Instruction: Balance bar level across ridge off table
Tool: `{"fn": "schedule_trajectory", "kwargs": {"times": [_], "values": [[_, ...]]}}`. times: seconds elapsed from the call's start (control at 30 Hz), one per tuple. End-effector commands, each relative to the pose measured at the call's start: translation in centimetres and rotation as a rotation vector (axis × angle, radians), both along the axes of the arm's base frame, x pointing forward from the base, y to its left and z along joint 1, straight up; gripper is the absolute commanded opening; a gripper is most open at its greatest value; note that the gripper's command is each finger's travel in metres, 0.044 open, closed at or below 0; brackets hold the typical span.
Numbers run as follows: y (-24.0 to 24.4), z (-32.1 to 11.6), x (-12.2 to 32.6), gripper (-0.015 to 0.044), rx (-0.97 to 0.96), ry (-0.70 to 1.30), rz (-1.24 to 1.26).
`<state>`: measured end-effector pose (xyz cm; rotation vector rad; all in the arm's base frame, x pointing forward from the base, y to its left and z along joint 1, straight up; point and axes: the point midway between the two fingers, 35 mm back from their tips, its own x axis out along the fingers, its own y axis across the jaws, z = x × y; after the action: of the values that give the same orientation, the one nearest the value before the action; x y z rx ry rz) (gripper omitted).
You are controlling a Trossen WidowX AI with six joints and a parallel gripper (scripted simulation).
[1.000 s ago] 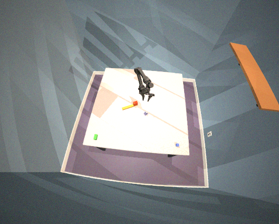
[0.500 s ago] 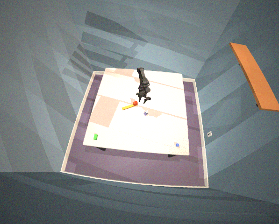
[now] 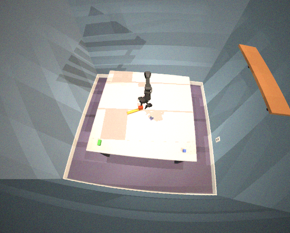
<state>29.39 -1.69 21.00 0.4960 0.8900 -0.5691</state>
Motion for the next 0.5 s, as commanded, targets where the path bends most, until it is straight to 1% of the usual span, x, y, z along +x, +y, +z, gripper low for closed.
{"fn": "schedule_trajectory", "kwargs": {"times": [0.0, 0.47], "values": [[-1.5, -0.6, 0.1, 0.0315, 0.025, 0.069, -0.036], [-5.9, -2.0, -0.7, 0.0315, 0.121, 0.243, -0.159]]}}
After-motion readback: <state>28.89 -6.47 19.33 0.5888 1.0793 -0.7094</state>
